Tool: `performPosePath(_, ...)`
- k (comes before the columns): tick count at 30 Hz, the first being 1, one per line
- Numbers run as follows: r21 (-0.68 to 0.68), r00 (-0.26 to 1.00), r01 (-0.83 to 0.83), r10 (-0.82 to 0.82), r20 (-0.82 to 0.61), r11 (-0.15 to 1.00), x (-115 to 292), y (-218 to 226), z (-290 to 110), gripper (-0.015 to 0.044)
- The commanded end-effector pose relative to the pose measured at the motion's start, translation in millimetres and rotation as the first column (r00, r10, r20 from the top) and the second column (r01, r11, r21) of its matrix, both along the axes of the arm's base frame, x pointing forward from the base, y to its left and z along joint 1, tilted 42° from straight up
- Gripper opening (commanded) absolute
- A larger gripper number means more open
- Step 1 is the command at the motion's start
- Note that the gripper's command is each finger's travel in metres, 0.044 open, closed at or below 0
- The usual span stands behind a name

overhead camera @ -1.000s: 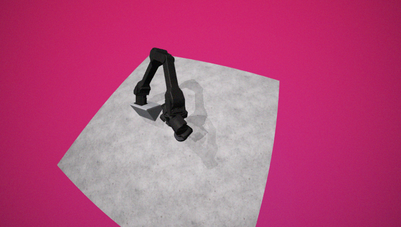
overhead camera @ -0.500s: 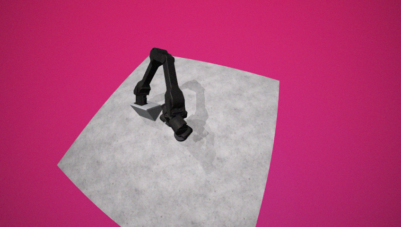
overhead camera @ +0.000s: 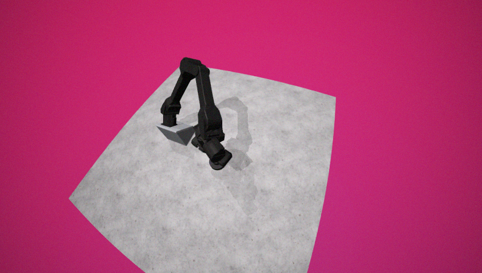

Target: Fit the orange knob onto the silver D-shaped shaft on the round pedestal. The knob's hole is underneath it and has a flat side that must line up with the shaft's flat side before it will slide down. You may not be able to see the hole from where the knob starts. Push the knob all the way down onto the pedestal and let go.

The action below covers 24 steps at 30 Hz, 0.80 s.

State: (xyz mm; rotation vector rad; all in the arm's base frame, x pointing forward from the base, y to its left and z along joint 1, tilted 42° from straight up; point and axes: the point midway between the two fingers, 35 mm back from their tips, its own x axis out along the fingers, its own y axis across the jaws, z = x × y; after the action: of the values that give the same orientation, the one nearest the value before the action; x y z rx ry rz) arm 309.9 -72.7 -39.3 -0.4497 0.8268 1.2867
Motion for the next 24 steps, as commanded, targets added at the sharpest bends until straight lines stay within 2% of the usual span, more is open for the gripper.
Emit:
performPosePath(1, -0.013, 0.993, -0.09, 0.09, 0.08, 0.996, 1.1, -1.0, 0.5, 0.0)
performPosePath(24, -0.018, 0.987, -0.12, 0.121, 0.106, 0.993, 0.5, 2.2, -2.7, 0.0)
